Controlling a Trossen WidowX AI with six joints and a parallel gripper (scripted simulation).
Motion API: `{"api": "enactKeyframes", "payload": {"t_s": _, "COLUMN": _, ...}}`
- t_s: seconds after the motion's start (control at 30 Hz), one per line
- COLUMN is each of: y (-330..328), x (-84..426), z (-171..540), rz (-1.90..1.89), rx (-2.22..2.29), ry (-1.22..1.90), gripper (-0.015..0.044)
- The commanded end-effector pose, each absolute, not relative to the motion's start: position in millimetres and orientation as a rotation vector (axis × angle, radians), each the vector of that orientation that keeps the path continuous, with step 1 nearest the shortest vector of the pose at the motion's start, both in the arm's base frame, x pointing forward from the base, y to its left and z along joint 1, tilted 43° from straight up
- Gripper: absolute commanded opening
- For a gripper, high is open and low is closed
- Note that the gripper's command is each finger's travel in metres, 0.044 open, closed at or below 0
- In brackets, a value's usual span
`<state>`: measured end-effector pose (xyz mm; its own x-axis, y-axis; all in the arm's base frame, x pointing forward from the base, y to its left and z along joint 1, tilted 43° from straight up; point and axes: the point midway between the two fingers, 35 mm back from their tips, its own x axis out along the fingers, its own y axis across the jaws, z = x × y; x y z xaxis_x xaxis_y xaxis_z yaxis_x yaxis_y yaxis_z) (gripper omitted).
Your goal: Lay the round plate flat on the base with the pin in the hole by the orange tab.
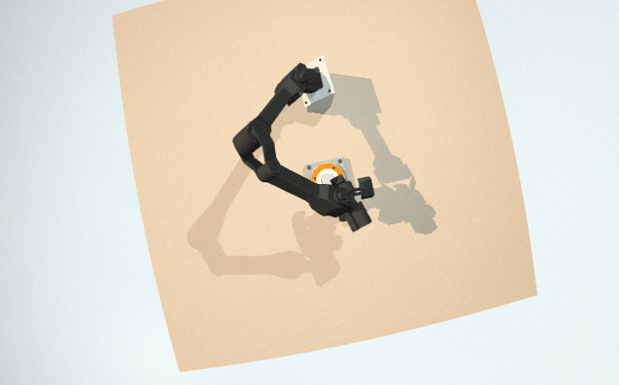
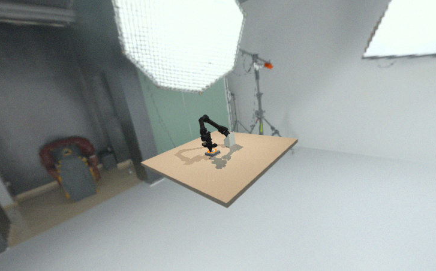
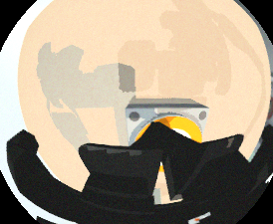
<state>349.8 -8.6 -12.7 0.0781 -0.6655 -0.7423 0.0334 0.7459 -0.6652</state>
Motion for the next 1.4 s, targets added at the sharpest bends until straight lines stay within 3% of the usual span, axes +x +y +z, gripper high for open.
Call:
{"api": "enactKeyframes", "payload": {"t_s": 0.0, "y": -15, "x": 351, "z": -10, "rz": -0.575, "rx": -0.567, "ry": 1.413, "gripper": 0.0000}}
{"api": "enactKeyframes", "payload": {"t_s": 1.37, "y": -41, "x": 349, "z": 17, "rz": -0.576, "rx": -0.568, "ry": 1.413, "gripper": 0.0000}}
